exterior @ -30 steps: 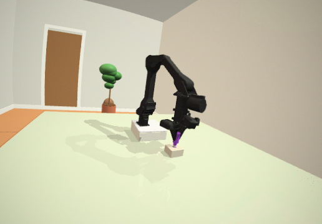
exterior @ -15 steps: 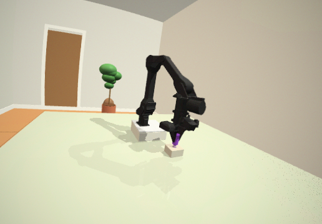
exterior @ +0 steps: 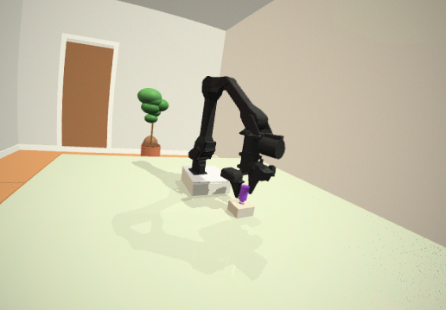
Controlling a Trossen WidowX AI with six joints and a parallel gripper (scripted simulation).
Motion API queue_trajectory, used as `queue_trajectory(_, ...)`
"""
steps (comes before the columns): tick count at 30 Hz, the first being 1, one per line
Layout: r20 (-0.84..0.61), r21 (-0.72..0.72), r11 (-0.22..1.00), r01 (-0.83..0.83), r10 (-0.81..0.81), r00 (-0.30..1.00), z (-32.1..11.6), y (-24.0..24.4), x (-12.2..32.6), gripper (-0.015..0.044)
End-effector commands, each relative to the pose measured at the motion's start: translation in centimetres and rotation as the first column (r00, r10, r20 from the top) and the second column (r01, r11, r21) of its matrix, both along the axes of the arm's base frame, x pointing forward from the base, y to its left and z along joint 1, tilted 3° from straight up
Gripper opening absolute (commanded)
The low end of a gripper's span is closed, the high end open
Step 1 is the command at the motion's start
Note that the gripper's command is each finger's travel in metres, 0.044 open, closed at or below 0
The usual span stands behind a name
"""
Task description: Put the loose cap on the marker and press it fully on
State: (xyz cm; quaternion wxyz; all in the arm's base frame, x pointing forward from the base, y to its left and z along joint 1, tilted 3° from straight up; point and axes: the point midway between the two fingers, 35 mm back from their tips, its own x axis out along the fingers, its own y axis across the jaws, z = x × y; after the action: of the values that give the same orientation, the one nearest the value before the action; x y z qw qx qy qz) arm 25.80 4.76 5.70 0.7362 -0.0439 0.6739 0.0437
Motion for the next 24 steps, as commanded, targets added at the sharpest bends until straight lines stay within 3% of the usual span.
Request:
queue_trajectory(1,0.000,0.000,1.000,0.000,0.000,1.000,0.0,0.0,0.0,0.0394)
queue_trajectory(3,0.000,0.000,1.000,0.000,0.000,1.000,0.0,0.0,0.0,0.0440)
queue_trajectory(9,0.000,0.000,1.000,0.000,0.000,1.000,6.5,0.0,-0.4,0.0440)
queue_trajectory(13,0.000,0.000,1.000,0.000,0.000,1.000,7.5,0.0,-0.6,0.0440)
queue_trajectory(18,-0.003,0.019,0.974,0.227,-0.227,0.974,6.5,0.3,-0.7,0.0309)
queue_trajectory(24,-0.003,0.020,0.970,0.240,-0.240,0.971,6.5,0.3,-0.7,0.0151)
